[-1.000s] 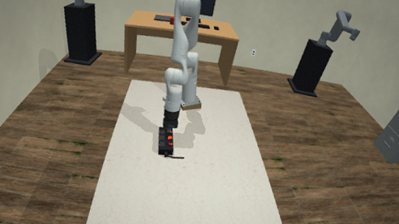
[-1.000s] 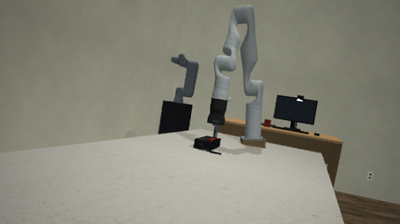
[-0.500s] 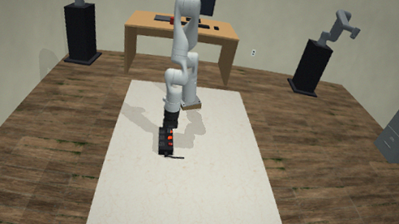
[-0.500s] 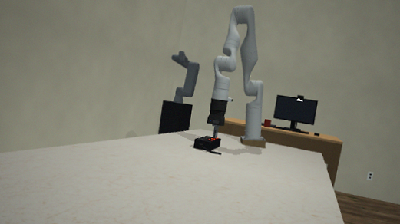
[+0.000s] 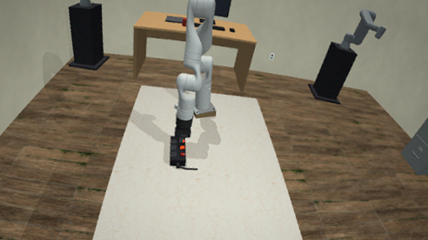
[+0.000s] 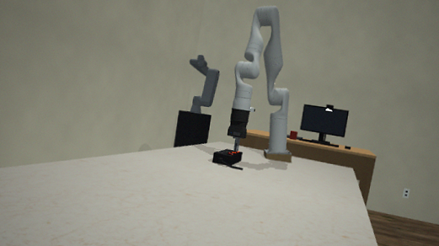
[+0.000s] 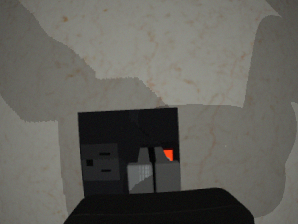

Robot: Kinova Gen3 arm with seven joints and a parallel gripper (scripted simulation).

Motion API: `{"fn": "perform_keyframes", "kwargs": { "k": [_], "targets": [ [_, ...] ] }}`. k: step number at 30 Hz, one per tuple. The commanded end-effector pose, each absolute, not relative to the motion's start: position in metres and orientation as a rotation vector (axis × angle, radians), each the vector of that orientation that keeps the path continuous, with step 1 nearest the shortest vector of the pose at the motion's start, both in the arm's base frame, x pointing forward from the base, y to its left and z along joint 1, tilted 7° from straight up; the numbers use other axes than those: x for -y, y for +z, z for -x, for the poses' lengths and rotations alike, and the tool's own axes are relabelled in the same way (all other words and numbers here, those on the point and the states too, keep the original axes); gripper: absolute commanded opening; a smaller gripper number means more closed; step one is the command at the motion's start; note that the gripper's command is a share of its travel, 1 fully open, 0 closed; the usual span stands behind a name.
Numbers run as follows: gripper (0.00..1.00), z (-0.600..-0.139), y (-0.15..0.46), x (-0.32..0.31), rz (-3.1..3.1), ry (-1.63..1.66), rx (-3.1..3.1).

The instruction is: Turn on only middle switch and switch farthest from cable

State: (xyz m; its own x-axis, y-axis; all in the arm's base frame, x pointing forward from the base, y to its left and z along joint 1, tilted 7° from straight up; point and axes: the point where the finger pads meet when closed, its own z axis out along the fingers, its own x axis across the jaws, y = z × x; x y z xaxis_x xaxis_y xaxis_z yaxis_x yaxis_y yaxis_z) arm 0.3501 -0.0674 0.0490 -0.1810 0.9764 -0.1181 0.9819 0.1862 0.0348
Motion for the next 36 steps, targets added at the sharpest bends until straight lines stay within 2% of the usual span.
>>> {"fn": "perform_keyframes", "kwargs": {
  "k": [1, 36],
  "targets": [
    [0.00, -0.3500, 0.0482, 0.0674, -1.934, -0.075, -2.330],
    [0.00, -0.3498, 0.0517, 0.0670, -1.934, -0.075, -2.330]
  ]
}}
